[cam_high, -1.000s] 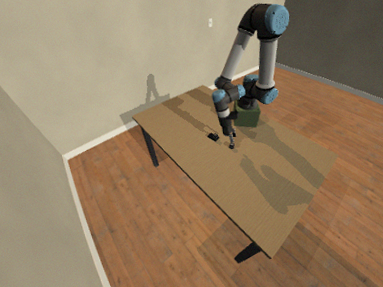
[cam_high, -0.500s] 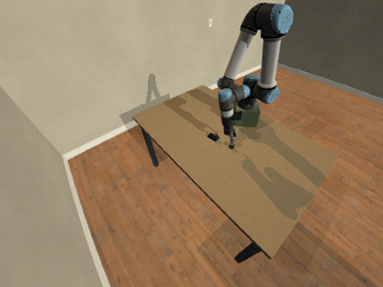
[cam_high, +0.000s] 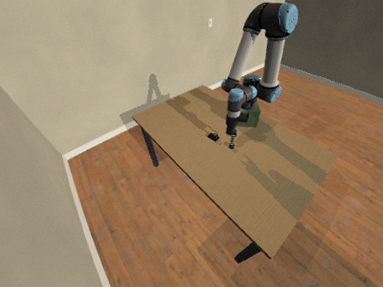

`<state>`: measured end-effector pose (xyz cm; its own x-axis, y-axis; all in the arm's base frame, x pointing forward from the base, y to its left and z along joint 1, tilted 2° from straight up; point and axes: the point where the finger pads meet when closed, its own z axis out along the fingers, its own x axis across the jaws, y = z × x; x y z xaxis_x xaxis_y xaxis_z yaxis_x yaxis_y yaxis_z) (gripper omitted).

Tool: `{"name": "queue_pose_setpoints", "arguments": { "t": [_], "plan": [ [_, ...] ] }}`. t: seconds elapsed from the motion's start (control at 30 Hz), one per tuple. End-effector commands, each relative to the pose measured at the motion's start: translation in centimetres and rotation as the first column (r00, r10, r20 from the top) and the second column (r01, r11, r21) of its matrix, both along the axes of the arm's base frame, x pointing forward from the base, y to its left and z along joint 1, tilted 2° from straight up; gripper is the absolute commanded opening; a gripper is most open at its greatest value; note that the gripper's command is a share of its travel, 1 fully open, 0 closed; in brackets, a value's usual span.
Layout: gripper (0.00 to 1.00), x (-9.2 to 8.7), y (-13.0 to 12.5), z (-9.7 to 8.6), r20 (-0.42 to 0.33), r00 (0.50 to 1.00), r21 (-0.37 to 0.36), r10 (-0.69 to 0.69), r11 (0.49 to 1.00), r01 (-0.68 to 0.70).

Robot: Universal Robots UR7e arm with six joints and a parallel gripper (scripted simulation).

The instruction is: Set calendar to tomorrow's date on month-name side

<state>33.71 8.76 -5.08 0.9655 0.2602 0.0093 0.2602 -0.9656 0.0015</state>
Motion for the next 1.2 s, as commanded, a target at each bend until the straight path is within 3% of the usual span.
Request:
{"name": "queue_pose_setpoints", "arguments": {
  "t": [0.0, 0.57, 0.9, 0.93, 1.17],
  "plan": [
    [1.00, 0.0, 0.0, 0.0, 0.010, 1.000, -0.028, -0.002, 1.000, 0.003],
    [1.00, 0.0, 0.0, 0.0, 0.010, 1.000, -0.028, -0.002, 1.000, 0.002],
    [1.00, 0.0, 0.0, 1.0, 0.010, 1.000, -0.029, 0.002, 1.000, -0.002],
    [0.87, 0.0, 0.0, 1.0, 0.010, 1.000, -0.029, 0.002, 1.000, -0.002],
    [0.87, 0.0, 0.0, 1.0, 0.010, 1.000, -0.029, 0.002, 1.000, -0.002]
  ]
}}
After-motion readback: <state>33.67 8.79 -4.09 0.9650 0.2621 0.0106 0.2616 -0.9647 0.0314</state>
